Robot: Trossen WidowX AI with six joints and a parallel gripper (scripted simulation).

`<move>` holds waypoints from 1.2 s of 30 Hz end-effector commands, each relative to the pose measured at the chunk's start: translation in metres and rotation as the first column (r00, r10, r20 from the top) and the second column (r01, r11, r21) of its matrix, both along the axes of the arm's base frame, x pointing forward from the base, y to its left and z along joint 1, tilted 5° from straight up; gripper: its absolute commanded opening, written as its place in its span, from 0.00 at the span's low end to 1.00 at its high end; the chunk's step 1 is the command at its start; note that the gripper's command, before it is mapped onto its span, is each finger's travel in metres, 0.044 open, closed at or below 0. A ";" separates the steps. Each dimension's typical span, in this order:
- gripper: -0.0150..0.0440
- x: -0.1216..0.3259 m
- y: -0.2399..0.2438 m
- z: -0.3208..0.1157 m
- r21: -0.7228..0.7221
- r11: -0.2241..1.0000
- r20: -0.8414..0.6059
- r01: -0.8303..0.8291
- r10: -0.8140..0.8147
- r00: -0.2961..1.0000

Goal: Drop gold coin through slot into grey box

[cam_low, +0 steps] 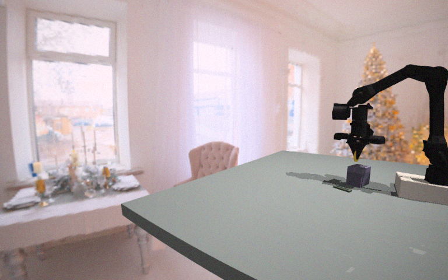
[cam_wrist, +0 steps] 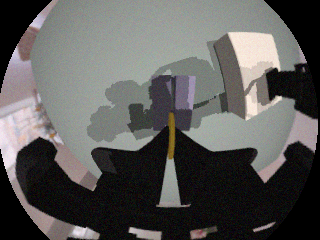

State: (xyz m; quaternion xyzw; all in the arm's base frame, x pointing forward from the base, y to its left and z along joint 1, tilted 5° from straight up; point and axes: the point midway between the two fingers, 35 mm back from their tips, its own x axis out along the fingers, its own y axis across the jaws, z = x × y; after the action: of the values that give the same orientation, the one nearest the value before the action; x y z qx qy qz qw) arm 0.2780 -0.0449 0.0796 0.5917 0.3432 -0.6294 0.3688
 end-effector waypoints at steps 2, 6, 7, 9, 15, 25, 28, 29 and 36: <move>0.25 -0.009 -0.009 0.000 -0.004 1.000 -0.001 -0.003 0.003 1.000; 0.25 -0.015 -0.015 0.000 -0.005 1.000 -0.002 -0.003 0.003 1.000; 0.25 -0.015 -0.015 0.000 -0.005 1.000 -0.002 -0.003 0.003 1.000; 0.25 -0.014 -0.014 0.000 -0.004 1.000 -0.002 -0.001 0.001 1.000; 0.25 -0.012 -0.013 0.000 -0.002 1.000 -0.002 0.002 -0.002 1.000; 0.25 -0.015 -0.015 0.000 -0.002 1.000 -0.003 -0.004 0.004 1.000; 0.25 -0.016 -0.016 0.000 -0.002 1.000 -0.003 -0.009 0.009 1.000; 0.26 -0.015 -0.016 0.000 -0.002 1.000 -0.003 -0.007 0.007 1.000; 0.25 -0.014 -0.015 0.000 -0.002 1.000 -0.003 -0.002 0.002 1.000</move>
State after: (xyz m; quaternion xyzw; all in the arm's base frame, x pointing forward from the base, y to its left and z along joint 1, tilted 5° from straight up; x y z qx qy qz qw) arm 0.2630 -0.0601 0.0795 0.5896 0.3445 -0.6303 0.3693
